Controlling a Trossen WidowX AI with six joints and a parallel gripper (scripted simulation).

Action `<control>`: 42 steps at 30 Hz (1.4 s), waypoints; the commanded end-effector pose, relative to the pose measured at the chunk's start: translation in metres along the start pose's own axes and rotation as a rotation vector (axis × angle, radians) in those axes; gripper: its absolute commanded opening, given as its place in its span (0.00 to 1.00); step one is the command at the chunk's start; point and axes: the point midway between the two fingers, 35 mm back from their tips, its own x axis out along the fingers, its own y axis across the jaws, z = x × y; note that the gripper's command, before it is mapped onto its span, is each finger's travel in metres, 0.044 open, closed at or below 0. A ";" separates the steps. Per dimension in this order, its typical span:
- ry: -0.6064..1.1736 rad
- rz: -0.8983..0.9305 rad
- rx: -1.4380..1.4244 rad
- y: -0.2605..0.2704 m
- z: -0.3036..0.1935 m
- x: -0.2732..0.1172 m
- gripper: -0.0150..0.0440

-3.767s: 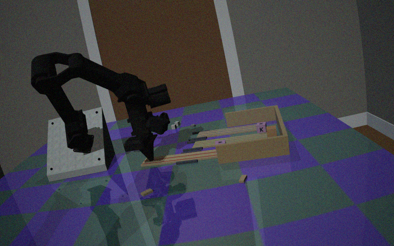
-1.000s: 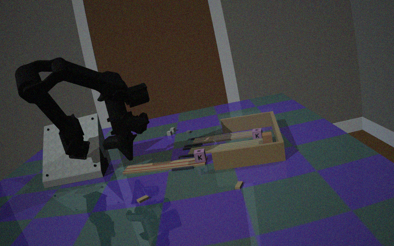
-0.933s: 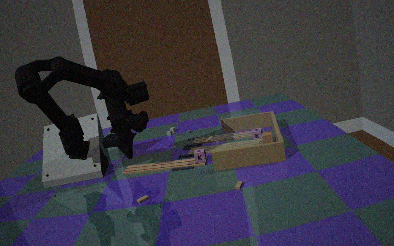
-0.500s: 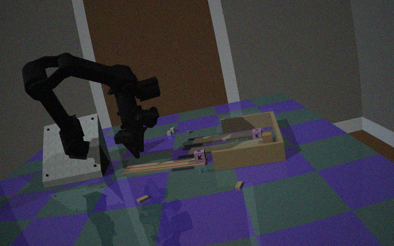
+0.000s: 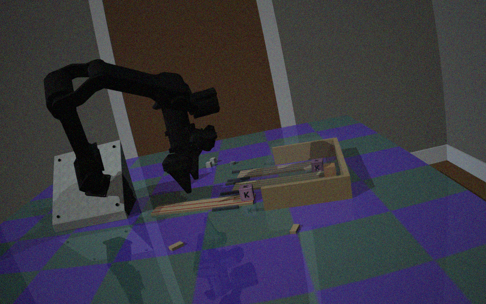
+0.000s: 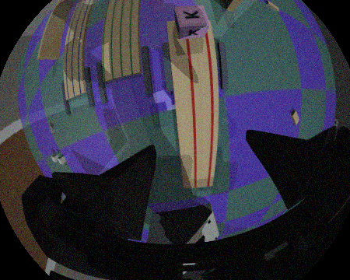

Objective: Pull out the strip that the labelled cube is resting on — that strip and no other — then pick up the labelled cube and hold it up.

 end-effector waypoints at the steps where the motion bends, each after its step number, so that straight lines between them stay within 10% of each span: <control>1: 0.000 -0.006 -0.001 -0.002 0.015 -0.001 1.00; 33: -0.005 -0.007 0.004 -0.015 0.128 -0.013 1.00; 42: -0.005 -0.006 0.004 -0.014 0.129 -0.001 0.68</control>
